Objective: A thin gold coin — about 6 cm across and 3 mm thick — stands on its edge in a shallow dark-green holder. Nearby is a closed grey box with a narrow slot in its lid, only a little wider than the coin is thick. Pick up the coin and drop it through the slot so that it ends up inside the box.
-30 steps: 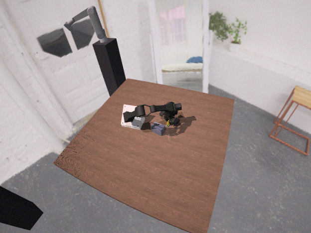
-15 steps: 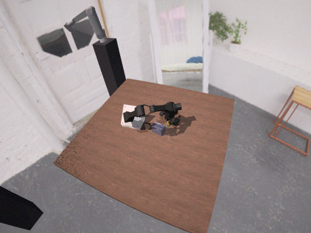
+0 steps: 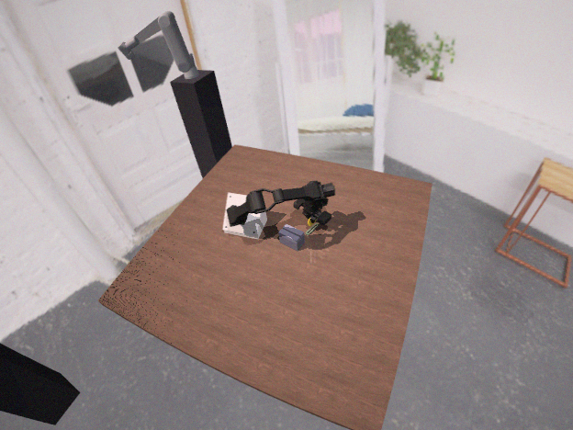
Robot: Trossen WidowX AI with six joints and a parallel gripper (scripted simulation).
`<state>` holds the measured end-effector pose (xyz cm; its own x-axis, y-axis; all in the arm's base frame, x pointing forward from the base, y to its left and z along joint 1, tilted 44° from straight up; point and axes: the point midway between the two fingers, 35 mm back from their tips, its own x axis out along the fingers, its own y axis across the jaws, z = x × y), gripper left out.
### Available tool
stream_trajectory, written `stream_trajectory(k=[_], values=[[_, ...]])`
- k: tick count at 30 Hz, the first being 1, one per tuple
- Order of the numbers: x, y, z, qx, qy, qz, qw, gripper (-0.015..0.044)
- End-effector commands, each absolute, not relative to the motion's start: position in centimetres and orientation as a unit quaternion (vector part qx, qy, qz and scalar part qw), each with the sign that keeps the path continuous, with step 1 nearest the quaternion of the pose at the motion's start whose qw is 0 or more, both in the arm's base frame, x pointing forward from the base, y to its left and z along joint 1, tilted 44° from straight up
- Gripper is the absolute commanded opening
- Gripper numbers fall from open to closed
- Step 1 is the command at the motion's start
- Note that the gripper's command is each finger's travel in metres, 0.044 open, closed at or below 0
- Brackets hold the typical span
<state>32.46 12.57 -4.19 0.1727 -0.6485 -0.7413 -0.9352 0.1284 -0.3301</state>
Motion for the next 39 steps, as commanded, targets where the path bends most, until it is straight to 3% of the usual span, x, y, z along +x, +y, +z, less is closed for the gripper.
stream_trajectory(k=[1, 22, 39], values=[[32.5, 13.3, -3.4, -0.636, 0.621, 0.168, 0.426, 0.0], [31.3, 16.2, 0.3, -0.64, 0.624, 0.166, 0.417, 0.0], [30.9, 16.1, 0.3, -0.502, 0.646, -0.01, 0.575, 0.0]])
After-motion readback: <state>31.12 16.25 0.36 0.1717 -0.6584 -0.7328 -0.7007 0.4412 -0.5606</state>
